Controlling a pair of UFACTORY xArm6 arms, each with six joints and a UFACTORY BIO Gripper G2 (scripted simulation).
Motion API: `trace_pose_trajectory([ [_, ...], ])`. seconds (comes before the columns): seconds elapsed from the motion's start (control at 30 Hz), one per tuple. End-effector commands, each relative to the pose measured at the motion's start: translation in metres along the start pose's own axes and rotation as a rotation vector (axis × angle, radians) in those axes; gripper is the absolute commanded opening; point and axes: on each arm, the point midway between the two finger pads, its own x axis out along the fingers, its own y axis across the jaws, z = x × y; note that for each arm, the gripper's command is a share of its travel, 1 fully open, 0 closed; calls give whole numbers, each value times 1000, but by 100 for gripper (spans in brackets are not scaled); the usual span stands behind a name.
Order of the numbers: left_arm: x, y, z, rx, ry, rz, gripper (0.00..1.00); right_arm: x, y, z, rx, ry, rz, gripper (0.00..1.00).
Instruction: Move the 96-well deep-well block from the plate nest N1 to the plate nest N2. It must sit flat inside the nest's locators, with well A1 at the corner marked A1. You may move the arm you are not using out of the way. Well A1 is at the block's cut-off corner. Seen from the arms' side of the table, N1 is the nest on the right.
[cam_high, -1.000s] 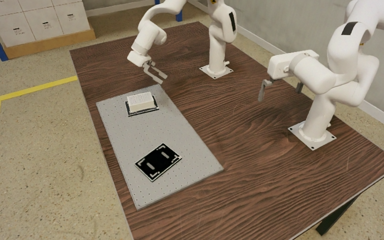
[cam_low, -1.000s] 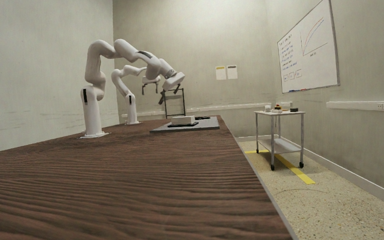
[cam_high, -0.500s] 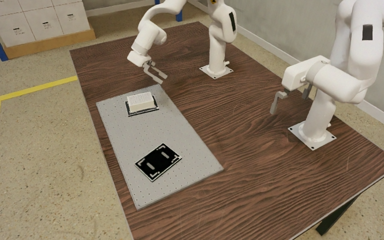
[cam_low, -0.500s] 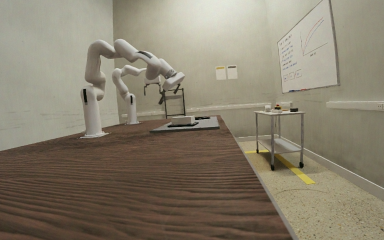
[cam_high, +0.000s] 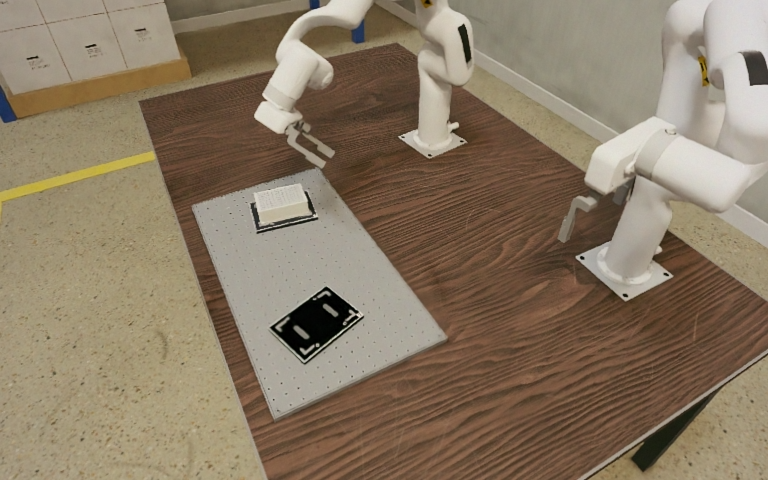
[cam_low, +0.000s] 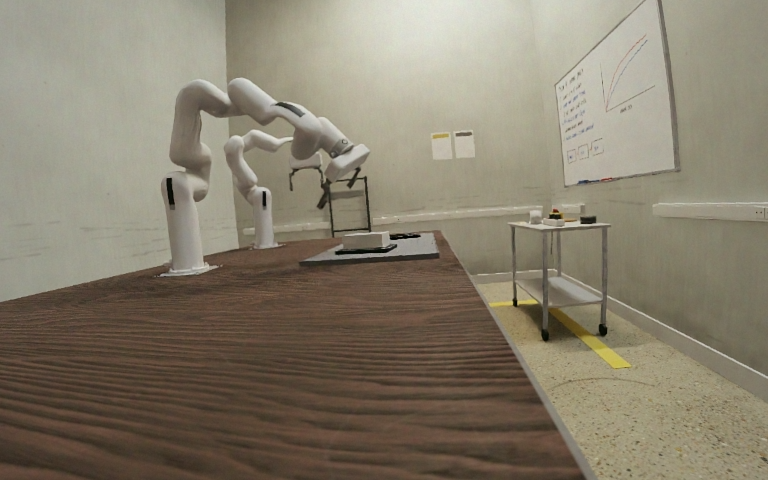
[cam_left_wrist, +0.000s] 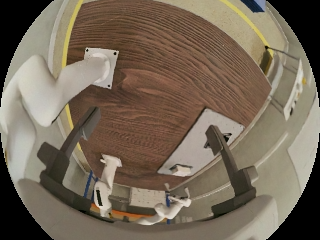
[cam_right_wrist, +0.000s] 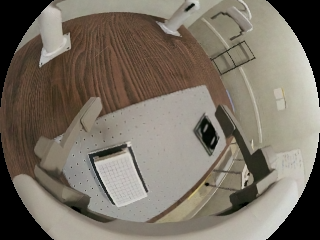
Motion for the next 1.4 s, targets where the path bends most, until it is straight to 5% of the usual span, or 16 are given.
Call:
trace_pose_trajectory([
  [0.0, -1, -1, 5, -17, -1, -3, 100, -1, -1, 1, -4, 3, 0, 100],
  [0.67, -1, 0, 6, -23, -1, -3, 100, -1, -1, 1, -4, 3, 0, 100],
  [0.7, -1, 0, 6, -23, -1, -3, 100, -1, -1, 1, -4, 3, 0, 37],
  [1.37, -1, 0, 6, -23, -1, -3, 100, -36, -53, 20, 170, 8, -574, 37],
])
